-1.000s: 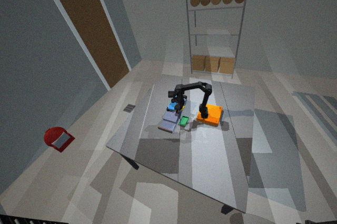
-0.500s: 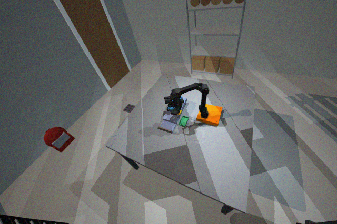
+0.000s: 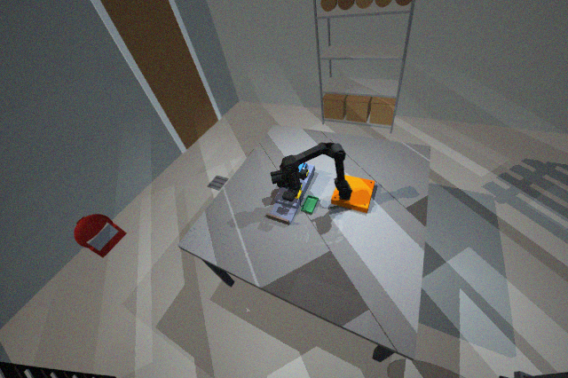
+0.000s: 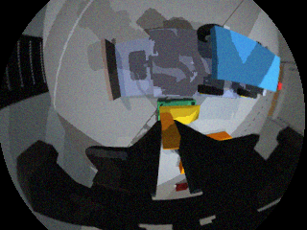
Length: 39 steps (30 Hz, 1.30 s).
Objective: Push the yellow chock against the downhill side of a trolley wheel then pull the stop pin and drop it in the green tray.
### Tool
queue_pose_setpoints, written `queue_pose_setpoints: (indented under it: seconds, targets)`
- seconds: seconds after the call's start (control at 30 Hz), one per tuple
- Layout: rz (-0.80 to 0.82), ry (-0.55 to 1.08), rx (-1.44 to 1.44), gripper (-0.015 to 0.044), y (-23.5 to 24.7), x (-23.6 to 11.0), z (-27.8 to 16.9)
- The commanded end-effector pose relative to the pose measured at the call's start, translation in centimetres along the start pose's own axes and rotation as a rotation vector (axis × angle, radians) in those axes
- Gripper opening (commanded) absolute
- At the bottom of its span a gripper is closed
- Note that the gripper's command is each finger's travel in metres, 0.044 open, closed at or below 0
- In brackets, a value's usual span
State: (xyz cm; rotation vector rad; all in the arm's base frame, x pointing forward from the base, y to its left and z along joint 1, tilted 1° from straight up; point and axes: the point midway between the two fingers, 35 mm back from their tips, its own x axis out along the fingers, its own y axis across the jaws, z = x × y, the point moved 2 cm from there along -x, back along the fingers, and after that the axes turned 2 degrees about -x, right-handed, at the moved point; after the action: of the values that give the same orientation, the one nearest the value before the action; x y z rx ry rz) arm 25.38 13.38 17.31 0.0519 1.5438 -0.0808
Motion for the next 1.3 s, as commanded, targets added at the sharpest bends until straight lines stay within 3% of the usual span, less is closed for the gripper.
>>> queue_pose_setpoints:
  seconds: [0.0,0.63,1.27]
  targets:
    - [-0.056,-0.005,0.0,0.0,0.7,-0.1,0.2]
    - [-0.059,-0.007,0.001,0.0,0.9,0.4,3.2]
    - [-0.06,-0.008,0.001,0.0,0.8,4.8,3.3]
